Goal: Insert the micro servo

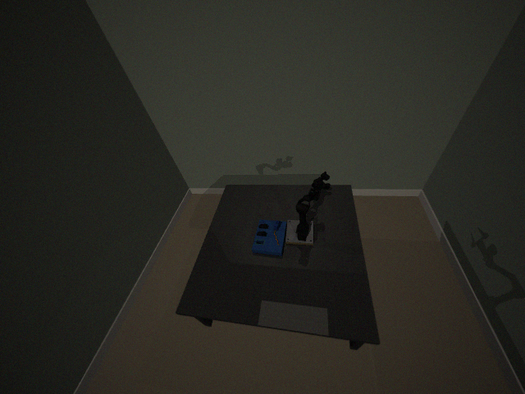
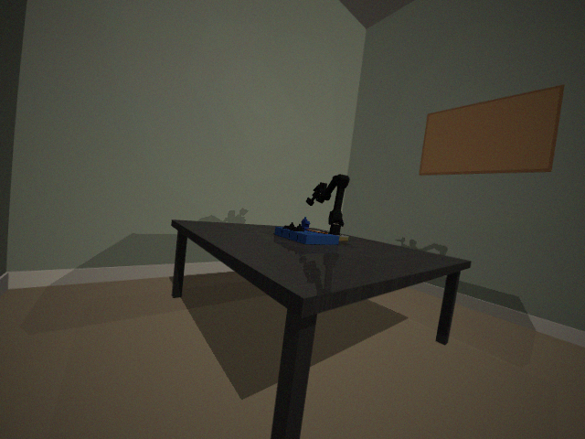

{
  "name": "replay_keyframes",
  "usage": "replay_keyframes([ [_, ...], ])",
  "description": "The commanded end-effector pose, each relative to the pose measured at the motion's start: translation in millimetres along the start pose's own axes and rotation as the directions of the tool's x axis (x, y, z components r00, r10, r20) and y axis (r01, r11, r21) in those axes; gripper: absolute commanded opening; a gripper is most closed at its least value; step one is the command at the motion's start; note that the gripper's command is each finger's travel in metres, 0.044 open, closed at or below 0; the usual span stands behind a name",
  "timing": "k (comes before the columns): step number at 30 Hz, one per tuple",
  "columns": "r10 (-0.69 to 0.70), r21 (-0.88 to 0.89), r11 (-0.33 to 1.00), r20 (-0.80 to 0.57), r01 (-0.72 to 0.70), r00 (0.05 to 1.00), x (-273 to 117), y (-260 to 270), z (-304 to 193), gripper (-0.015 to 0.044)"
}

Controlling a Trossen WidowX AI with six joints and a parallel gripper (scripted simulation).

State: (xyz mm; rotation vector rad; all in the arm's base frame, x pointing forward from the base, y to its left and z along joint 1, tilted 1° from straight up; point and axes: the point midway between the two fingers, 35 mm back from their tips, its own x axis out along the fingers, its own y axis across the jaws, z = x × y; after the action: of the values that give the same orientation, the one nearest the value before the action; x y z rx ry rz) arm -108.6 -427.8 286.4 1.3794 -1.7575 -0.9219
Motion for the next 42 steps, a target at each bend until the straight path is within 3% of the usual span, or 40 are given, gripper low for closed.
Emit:
replay_keyframes([
  [1, -0.002, -0.003, 1.000, -0.001, 0.002, 1.000, 0, -1, -1, 0.0426],
  [22, -0.234, -0.345, 0.919, -0.087, 0.191, 0.968, -6, -65, -63, 0.0440],
  [42, -0.480, -0.733, 0.641, -0.151, 0.228, 0.864, -37, -132, -125, 0.0440],
])
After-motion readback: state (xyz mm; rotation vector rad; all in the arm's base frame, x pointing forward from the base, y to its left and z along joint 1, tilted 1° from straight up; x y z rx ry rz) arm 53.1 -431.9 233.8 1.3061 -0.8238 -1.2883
